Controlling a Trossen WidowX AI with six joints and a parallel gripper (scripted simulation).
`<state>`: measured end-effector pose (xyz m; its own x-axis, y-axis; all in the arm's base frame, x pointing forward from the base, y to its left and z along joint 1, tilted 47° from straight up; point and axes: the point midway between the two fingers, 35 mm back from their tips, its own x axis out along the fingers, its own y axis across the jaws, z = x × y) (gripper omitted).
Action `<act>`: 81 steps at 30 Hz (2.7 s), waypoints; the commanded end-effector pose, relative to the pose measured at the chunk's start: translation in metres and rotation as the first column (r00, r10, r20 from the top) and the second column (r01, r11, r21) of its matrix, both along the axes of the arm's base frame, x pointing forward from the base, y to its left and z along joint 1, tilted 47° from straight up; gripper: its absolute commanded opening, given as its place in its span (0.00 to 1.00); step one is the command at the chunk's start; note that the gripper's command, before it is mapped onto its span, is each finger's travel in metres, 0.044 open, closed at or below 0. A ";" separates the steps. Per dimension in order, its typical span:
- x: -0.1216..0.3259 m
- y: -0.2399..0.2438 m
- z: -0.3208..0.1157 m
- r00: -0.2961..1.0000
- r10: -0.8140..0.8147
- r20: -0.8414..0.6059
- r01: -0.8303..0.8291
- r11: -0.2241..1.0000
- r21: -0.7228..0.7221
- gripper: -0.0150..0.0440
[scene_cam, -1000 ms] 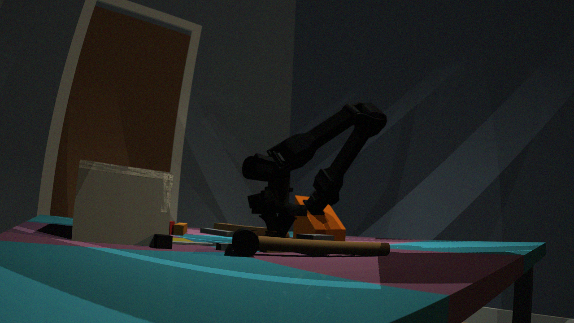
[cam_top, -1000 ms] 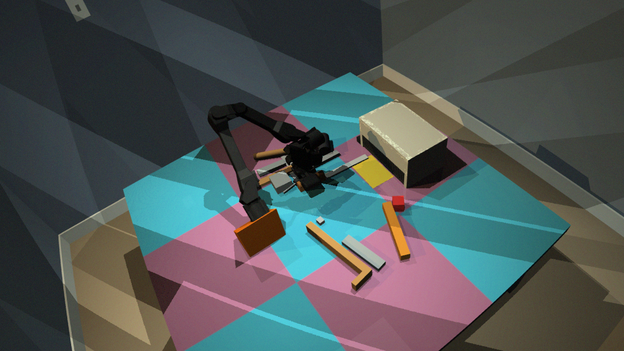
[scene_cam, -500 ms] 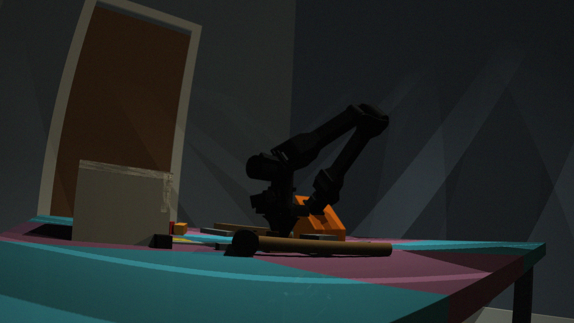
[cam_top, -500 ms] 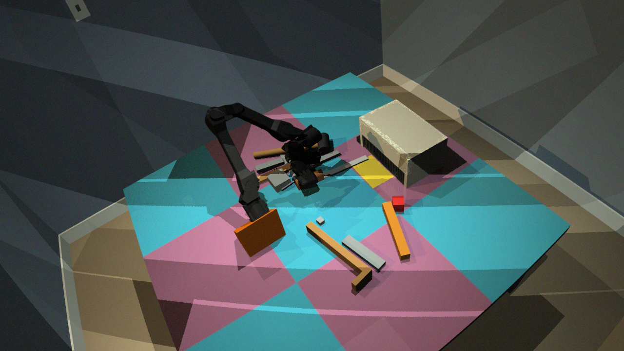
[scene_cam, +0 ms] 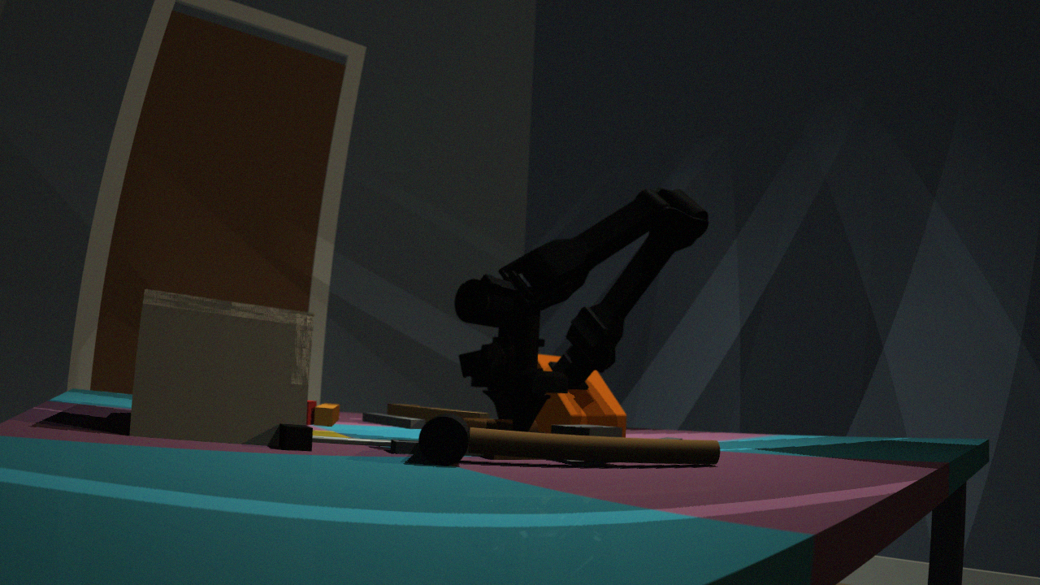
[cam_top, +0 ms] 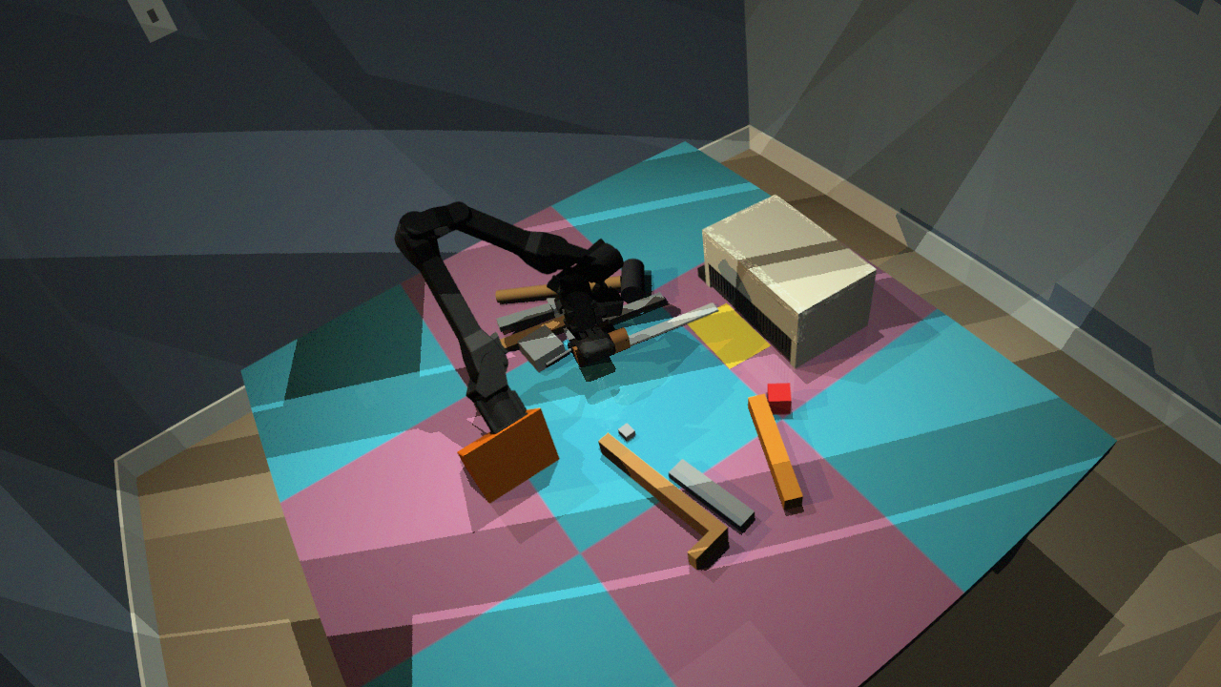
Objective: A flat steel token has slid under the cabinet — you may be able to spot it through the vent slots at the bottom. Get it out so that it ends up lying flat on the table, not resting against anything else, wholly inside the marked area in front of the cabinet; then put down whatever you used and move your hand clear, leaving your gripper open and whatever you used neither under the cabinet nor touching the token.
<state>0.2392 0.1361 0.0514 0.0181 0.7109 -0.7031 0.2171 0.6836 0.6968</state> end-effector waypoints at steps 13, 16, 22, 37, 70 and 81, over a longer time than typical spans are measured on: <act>0.006 0.017 0.020 1.000 0.011 0.026 -0.012 1.000 0.026 0.25; 0.007 0.018 0.022 1.000 0.011 0.026 -0.012 1.000 0.026 0.25; 0.007 0.019 0.022 1.000 0.011 0.026 -0.012 1.000 0.027 0.25; 0.007 0.019 0.023 1.000 0.011 0.026 -0.012 1.000 0.027 0.25; 0.003 0.015 0.016 1.000 0.004 0.005 -0.004 1.000 0.000 0.59; 0.000 0.009 0.009 1.000 -0.019 -0.008 0.020 0.999 0.027 0.71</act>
<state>0.2392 0.1444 0.0602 0.0226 0.7095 -0.7044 0.2400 0.6801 0.6927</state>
